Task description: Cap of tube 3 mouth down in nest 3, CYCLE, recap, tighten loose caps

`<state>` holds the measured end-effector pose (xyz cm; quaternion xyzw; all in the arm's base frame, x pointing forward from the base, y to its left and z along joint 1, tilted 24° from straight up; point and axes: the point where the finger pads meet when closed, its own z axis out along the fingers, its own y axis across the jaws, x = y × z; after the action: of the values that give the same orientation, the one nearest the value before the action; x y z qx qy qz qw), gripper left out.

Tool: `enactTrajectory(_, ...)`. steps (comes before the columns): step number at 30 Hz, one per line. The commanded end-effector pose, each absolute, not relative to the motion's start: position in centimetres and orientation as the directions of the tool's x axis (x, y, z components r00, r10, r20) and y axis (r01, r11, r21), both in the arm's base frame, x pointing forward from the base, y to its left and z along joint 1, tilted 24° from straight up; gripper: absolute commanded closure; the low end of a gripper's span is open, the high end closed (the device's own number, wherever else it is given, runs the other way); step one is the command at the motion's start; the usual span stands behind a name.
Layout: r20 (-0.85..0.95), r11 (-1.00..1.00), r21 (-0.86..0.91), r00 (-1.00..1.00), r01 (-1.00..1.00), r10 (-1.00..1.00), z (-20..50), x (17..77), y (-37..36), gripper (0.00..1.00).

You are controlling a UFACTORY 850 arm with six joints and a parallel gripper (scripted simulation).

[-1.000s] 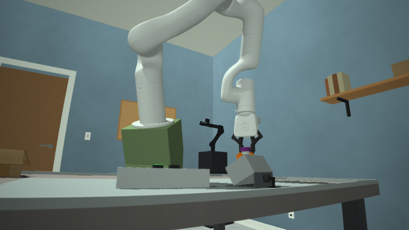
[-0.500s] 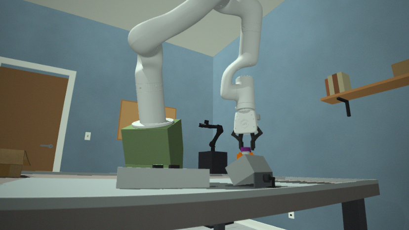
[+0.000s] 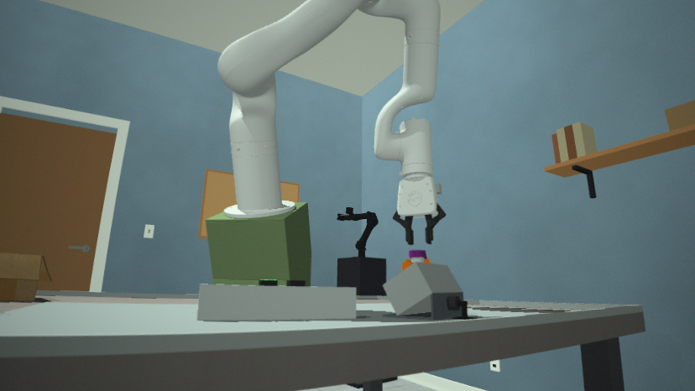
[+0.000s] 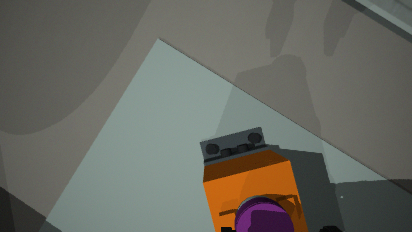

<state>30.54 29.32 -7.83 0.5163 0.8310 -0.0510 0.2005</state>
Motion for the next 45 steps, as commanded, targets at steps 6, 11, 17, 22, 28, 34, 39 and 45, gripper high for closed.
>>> enactTrajectory(6, -0.403, 0.758, -0.043, -0.705, 0.651, 0.584, -6.0, 32.9, 26.5, 0.54)
enactTrajectory(11, -0.399, 0.798, -0.072, -0.75, 0.599, 0.528, -5.6, 33.5, 25.8, 0.54)
enactTrajectory(17, -0.399, 0.798, -0.072, -0.75, 0.599, 0.528, -5.6, 33.5, 25.8, 0.54)
enactTrajectory(22, -0.399, 0.798, -0.072, -0.75, 0.599, 0.528, -6.4, 33.8, 25.5, 0.54)
enactTrajectory(28, -0.399, 0.798, -0.072, -0.75, 0.599, 0.527, -8.0, 34.3, 25.0, 0.54)
enactTrajectory(34, -0.399, 0.798, -0.072, -0.75, 0.599, 0.527, -8.8, 34.6, 24.7, 0.54)
enactTrajectory(39, -0.399, 0.798, -0.072, -0.75, 0.599, 0.527, -8.8, 34.6, 24.7, 0.54)
enactTrajectory(45, -0.399, 0.798, -0.072, -0.75, 0.599, 0.527, -8.9, 34.6, 24.7, 0.54)
